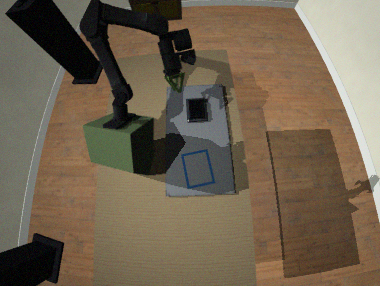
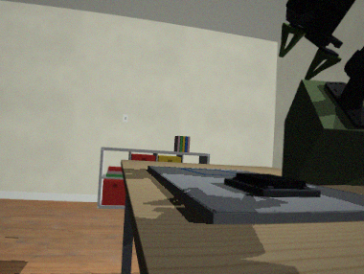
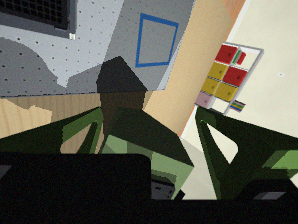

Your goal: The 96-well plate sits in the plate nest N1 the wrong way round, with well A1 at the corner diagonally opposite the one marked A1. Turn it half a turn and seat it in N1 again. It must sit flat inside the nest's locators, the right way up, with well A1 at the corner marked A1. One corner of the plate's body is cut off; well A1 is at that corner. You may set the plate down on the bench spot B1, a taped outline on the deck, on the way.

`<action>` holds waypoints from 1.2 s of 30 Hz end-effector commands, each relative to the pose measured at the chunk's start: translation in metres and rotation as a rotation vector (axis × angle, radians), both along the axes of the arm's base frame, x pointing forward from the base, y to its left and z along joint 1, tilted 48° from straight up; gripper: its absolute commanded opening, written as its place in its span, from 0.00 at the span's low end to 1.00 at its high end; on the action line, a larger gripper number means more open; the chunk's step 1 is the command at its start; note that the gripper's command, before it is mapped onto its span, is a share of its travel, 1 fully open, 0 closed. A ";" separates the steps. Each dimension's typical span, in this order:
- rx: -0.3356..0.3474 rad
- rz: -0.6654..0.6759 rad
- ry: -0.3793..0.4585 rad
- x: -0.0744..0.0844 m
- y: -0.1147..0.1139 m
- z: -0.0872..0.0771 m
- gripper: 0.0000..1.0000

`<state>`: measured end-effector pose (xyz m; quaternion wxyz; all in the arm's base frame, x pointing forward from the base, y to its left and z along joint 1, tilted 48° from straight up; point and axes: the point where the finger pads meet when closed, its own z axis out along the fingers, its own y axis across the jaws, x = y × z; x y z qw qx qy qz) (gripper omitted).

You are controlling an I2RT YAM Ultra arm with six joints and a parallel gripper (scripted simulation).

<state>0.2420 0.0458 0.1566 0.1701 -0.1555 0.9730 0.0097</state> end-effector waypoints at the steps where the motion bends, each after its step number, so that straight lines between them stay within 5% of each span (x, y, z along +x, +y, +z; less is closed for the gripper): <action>1: 0.001 -0.071 0.018 -0.006 -0.010 0.002 1.00; 14: 0.007 -0.315 0.168 -0.049 -0.045 -0.011 1.00; 36: 0.111 0.141 0.099 0.008 0.007 -0.025 1.00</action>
